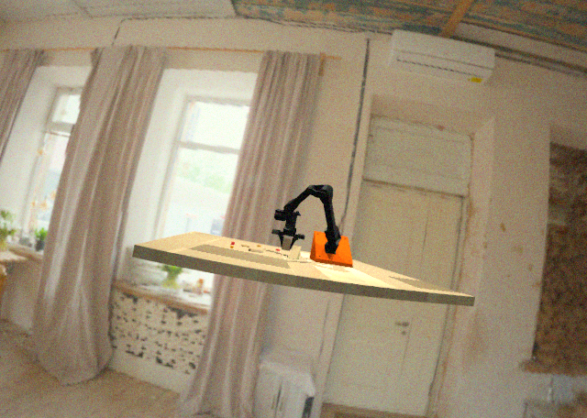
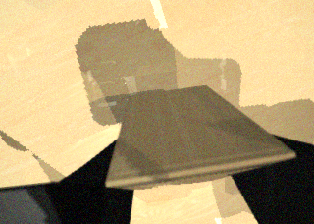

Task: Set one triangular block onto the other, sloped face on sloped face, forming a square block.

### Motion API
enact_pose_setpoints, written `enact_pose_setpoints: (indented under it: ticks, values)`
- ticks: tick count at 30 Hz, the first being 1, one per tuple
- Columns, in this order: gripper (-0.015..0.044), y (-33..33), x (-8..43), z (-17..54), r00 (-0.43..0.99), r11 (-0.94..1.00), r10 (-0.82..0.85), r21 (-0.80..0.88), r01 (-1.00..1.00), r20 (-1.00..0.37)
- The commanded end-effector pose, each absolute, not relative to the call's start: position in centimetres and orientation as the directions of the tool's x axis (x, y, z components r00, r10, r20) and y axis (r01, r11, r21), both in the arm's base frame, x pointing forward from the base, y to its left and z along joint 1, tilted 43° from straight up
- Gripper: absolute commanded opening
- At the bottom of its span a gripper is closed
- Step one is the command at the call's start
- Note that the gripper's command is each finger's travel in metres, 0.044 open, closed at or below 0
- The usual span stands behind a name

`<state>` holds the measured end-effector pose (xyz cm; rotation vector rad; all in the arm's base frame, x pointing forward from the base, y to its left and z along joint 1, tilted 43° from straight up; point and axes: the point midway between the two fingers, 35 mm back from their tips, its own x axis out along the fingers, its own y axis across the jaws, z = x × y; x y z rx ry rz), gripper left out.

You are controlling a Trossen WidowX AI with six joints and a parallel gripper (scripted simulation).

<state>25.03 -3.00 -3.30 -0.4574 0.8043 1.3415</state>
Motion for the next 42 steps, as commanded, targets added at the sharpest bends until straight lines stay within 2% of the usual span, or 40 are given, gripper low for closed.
enact_pose_setpoints:
  ticks: [1, 22, 38, 39, 42]
  values:
    - [0.0, -2.9, 25.0, -3.4, 0.024, 0.199, 0.675, 0.15, -0.968, -0.737]
    - [0.0, -1.2, 25.1, -5.3, 0.017, 0.192, 0.676, 0.153, -0.969, -0.736]
    - [0.042, -1.3, 25.1, -5.2, 0.017, 0.188, 0.673, 0.149, -0.971, -0.74]
    - [0.044, -1.3, 25.1, -5.2, 0.017, 0.188, 0.673, 0.149, -0.971, -0.74]
    - [0.044, -1.3, 25.1, -5.2, 0.017, 0.188, 0.673, 0.149, -0.971, -0.74]
